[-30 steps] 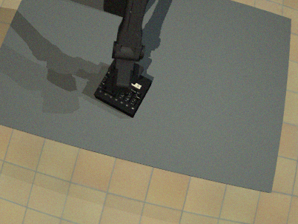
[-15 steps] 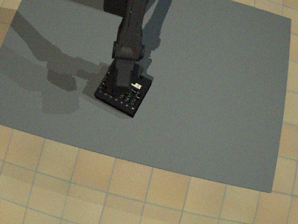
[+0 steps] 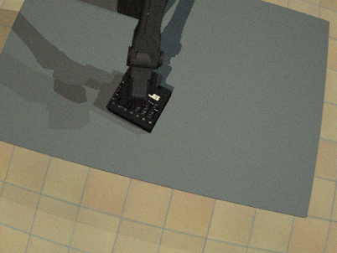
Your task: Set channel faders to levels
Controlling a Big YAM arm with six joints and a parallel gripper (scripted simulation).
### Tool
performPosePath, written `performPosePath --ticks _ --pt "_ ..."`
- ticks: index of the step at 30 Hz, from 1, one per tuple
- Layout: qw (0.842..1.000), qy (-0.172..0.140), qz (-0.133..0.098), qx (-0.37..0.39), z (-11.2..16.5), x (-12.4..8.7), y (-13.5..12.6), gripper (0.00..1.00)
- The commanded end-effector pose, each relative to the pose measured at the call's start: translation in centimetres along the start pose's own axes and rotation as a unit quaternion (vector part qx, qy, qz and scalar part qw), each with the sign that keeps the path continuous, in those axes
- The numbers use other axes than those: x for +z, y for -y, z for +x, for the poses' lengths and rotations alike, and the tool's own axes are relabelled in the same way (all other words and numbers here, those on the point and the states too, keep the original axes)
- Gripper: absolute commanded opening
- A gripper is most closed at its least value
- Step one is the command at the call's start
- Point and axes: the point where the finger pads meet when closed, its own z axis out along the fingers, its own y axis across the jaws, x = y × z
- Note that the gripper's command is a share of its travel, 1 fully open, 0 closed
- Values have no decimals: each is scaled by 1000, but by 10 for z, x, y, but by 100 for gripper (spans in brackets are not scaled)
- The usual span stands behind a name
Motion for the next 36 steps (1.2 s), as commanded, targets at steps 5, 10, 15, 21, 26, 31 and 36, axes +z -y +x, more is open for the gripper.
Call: performPosePath --ticks 5,10,15,21,26,31,36 --pt "1000 29 -11 -4 -24 -18 -16 0" --pt "1000 29 -11 -4 -24 -18 -15 0" --pt "1000 29 -11 -4 -24 -18 -15 0" --pt "1000 29 -11 -4 -24 -18 -15 0" --pt "1000 29 -11 -4 -24 -18 -15 0" --pt "1000 29 -11 -4 -24 -18 -15 0" --pt "1000 29 -11 -4 -24 -18 -15 0"
